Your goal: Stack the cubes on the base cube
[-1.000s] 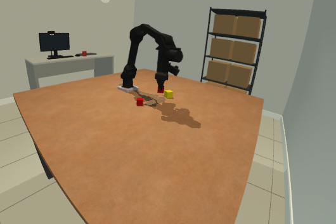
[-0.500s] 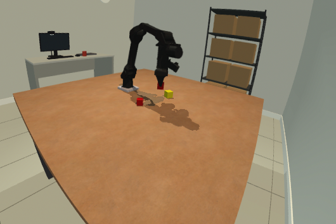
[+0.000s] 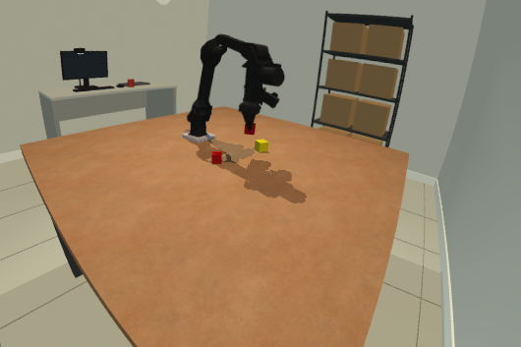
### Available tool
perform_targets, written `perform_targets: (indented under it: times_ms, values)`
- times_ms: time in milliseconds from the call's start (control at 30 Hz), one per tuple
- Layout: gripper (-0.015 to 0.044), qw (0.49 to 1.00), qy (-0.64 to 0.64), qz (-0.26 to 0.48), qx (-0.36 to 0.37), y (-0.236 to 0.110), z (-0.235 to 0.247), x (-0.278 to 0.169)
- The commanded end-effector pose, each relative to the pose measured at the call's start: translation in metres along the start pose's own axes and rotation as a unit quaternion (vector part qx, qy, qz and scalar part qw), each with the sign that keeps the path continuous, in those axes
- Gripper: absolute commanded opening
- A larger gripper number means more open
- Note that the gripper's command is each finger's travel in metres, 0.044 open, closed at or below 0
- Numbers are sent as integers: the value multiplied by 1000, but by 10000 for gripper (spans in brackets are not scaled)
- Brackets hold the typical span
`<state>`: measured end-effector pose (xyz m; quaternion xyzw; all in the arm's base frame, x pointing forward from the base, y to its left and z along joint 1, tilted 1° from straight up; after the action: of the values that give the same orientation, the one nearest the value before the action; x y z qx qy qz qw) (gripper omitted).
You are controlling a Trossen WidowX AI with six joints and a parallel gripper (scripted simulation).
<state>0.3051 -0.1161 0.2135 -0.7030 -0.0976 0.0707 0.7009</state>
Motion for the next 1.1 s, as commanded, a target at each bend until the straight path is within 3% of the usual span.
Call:
perform_targets:
  times_ms: [0, 533, 1067]
  values:
    - [105, 999, 42, -1, 2, 1, 8, 4]
    - [105, 967, 256, -1, 4, 10, 46, 18]
    - [105, 889, 458, 0, 5, 19, 84, 26]
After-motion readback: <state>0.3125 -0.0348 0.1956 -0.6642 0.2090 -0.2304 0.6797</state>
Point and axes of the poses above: the point midway between the two fingers, 35 mm back from their tips, its own y axis out along the fingers, its own z axis across the jaws, x = y × z, the point moved 6 cm from there along -y, back along the fingers, and after that the axes turned 6 degrees about y, right-handed, at the moved point
